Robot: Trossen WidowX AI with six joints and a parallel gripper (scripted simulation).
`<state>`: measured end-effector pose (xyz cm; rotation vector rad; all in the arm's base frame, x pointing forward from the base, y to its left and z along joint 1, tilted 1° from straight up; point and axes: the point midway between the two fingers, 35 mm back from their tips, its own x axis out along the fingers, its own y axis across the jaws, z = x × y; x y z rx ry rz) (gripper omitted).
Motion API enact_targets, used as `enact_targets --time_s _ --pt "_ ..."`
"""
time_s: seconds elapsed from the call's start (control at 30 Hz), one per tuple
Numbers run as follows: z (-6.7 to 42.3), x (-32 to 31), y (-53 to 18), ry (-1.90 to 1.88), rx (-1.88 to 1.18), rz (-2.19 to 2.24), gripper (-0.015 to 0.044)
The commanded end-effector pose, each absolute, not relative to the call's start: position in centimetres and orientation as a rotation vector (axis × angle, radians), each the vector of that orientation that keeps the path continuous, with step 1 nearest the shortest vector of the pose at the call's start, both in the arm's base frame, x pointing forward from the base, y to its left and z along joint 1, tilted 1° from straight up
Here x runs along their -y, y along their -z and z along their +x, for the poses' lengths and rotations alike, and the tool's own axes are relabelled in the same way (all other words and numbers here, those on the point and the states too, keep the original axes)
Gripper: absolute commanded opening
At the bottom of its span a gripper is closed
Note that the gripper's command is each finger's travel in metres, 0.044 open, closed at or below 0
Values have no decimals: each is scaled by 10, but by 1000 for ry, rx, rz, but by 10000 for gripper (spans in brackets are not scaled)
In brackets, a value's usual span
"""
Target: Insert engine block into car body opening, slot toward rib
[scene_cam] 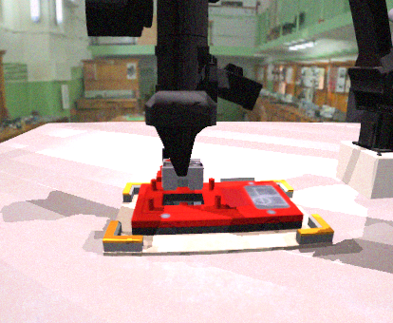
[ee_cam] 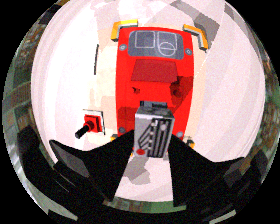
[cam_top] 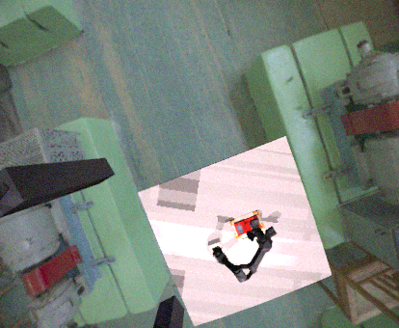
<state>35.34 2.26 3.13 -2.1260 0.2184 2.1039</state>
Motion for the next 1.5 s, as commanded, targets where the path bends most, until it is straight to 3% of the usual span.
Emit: enact_targets --time_s 0.0,0.17,0.5,1.47 --pt "353 -23 -30 -2166 -92 -2186 159" --pt "353 -23 -29 -2194 -34 -2214 159" --pt "353 -23 -27 -2085 -247 -2103 159" --pt "353 -23 -21 -2119 -184 -2138 159"
